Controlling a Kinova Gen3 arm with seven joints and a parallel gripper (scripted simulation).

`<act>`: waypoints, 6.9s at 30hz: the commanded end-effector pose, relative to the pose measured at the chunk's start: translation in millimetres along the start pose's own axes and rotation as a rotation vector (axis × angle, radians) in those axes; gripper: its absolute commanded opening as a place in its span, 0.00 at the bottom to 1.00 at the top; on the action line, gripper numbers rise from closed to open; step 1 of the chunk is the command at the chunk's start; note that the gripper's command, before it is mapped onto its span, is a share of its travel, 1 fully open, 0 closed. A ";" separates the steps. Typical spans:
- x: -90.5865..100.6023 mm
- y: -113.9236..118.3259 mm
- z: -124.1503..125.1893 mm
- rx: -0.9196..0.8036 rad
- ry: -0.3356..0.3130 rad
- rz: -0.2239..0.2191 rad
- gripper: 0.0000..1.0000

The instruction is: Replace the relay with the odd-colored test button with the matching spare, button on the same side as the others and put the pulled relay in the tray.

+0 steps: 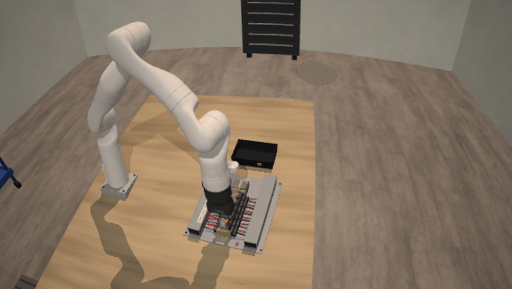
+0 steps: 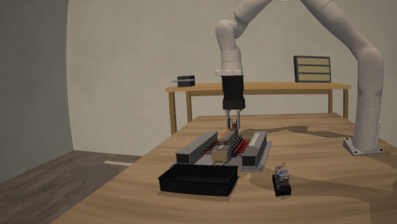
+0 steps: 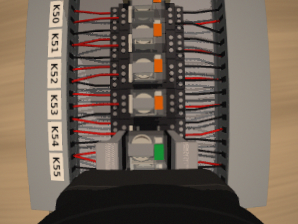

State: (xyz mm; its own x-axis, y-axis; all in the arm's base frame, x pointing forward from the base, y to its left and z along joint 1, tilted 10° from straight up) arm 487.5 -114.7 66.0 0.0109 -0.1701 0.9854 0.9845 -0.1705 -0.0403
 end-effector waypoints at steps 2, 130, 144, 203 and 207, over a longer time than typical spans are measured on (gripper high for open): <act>3.3 2.4 3.5 0.004 0.002 -0.008 0.00; 50.3 -3.4 62.9 0.004 0.002 -0.008 0.00; 44.3 -7.3 107.8 0.003 0.003 -0.008 0.00; 26.1 -20.1 282.1 -0.004 0.004 -0.010 0.00; 24.1 -21.8 297.6 -0.001 0.004 -0.009 0.00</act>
State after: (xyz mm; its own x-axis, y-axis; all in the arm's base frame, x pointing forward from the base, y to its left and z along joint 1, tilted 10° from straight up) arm 518.5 161.2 139.4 0.0009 -0.1707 0.9853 0.9816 -0.1881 -0.0335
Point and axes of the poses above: the point where the finger pads meet when closed, its own x axis back along the fingers, its own y axis across the jaws, z = x × y, the point moved 2 cm from there along x, back along the fingers, and after that the axes turned 5 degrees about -x, right-handed, at the moved point
